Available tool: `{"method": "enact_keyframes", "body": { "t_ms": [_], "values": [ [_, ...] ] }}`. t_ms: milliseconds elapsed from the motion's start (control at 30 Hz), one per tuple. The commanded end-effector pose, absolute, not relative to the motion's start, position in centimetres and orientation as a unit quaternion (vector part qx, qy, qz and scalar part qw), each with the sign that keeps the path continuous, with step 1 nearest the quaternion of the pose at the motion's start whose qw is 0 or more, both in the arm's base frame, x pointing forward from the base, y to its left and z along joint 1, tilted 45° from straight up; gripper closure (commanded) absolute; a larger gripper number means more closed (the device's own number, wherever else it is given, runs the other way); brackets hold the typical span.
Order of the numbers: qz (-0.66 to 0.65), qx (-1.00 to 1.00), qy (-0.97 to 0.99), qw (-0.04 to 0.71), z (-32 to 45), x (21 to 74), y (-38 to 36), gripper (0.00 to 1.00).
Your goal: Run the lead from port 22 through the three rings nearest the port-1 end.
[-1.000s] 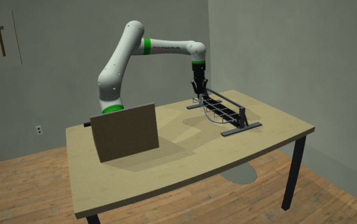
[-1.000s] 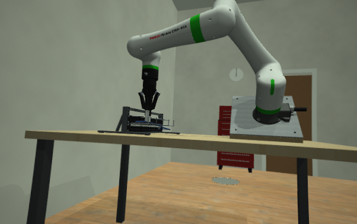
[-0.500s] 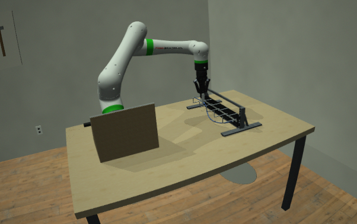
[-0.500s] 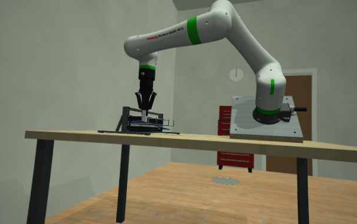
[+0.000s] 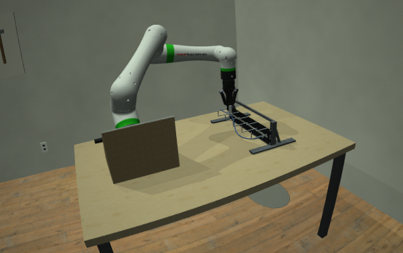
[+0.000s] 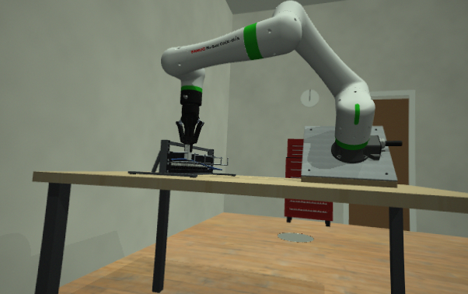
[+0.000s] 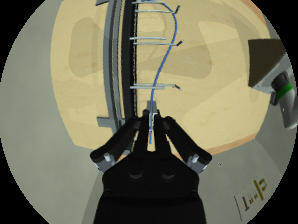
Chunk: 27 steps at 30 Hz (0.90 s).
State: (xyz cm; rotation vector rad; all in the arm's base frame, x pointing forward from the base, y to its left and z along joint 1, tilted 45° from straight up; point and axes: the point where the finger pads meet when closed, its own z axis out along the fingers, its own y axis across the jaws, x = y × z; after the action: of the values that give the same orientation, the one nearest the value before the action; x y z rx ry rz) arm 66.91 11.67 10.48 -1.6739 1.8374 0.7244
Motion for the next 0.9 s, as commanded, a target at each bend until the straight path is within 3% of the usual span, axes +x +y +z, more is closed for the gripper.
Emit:
{"method": "enact_keyframes", "body": {
  "t_ms": [0, 467, 500, 867],
  "values": [
    [0.269, -0.622, 0.683, 0.273, 10.49, 66.94, 11.64, 1.0],
    [0.269, -0.622, 0.683, 0.273, 10.49, 66.94, 11.64, 1.0],
    [0.269, -0.622, 0.683, 0.273, 10.49, 66.94, 11.64, 0.8],
    [0.269, -0.622, 0.683, 0.273, 10.49, 66.94, 11.64, 0.8]
  ]
}}
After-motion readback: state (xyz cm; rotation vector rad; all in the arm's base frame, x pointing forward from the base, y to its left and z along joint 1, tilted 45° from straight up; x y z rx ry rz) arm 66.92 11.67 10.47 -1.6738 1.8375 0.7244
